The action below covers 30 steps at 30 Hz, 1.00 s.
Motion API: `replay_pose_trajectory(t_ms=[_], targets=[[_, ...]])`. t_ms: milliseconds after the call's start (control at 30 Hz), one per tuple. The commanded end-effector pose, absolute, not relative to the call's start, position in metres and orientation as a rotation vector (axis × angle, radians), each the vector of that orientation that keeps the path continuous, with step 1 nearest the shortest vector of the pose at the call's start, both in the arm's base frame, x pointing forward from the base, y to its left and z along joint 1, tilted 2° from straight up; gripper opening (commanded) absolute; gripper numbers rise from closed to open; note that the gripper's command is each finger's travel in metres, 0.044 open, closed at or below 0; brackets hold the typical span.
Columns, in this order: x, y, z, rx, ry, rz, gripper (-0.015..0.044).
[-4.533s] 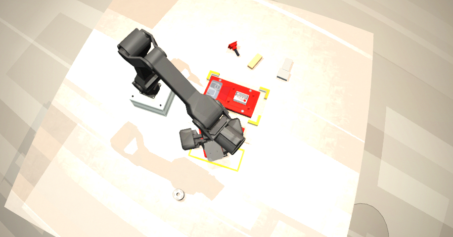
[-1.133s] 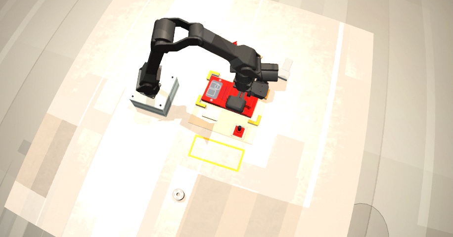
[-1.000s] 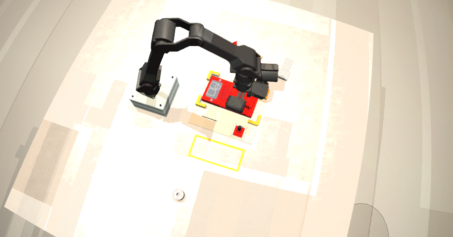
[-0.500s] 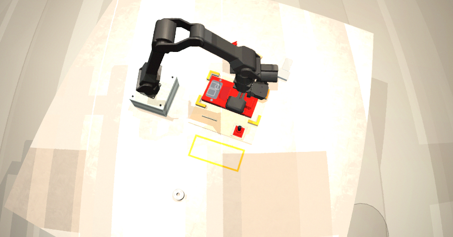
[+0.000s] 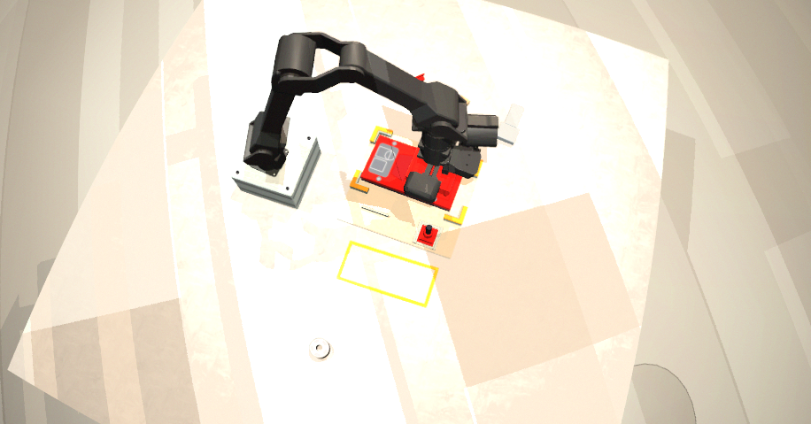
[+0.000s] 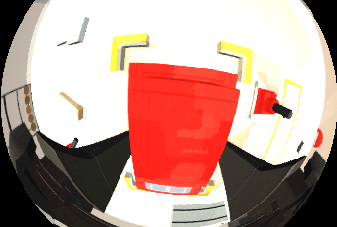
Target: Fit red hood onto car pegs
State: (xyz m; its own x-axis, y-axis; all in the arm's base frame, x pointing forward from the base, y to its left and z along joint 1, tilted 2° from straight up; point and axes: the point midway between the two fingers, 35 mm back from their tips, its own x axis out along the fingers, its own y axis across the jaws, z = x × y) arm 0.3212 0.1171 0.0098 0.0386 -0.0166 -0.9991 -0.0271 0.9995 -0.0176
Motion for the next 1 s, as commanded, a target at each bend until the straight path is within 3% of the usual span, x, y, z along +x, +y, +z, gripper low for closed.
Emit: replay_pose_trajectory(t_ms=[0,967], targets=[[0.3210,0.1171,0.0124,-0.036,1.532,0.008,0.0000],[0.3206,0.1172,0.0070,-0.037,1.530,0.005,0.0000]])
